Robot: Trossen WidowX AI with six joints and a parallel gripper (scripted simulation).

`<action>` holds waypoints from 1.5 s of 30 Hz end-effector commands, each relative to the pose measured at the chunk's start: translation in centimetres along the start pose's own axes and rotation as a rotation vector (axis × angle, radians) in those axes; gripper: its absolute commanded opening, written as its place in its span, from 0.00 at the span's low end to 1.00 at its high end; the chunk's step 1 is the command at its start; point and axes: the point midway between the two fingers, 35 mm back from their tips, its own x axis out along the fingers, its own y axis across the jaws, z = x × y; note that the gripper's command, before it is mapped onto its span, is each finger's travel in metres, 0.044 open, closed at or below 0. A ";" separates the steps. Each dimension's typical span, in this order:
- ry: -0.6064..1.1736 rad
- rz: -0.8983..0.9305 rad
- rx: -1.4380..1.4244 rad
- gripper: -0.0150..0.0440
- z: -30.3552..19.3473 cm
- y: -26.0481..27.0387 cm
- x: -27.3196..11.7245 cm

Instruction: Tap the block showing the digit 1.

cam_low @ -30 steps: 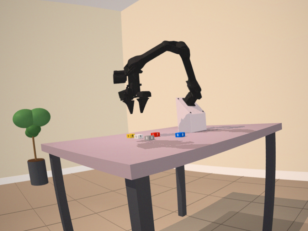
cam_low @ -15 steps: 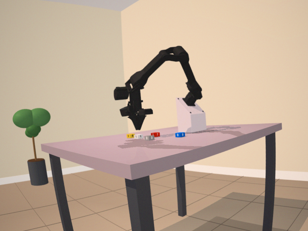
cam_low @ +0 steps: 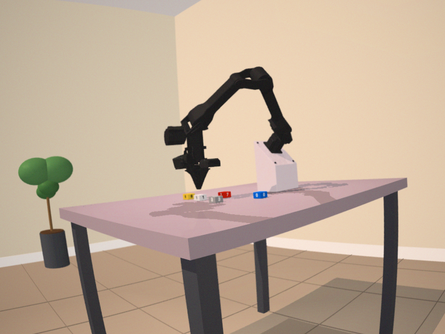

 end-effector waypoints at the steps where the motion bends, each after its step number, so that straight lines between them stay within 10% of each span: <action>1: 0.001 0.005 0.007 0.29 -0.1 0.0 0.6; 24: 0.001 0.005 0.007 0.29 -0.1 0.0 -0.6; 38: 0.001 -0.006 0.010 0.91 -3.4 17.4 -6.3; 45: 0.005 0.012 0.011 0.93 -9.1 24.6 -8.7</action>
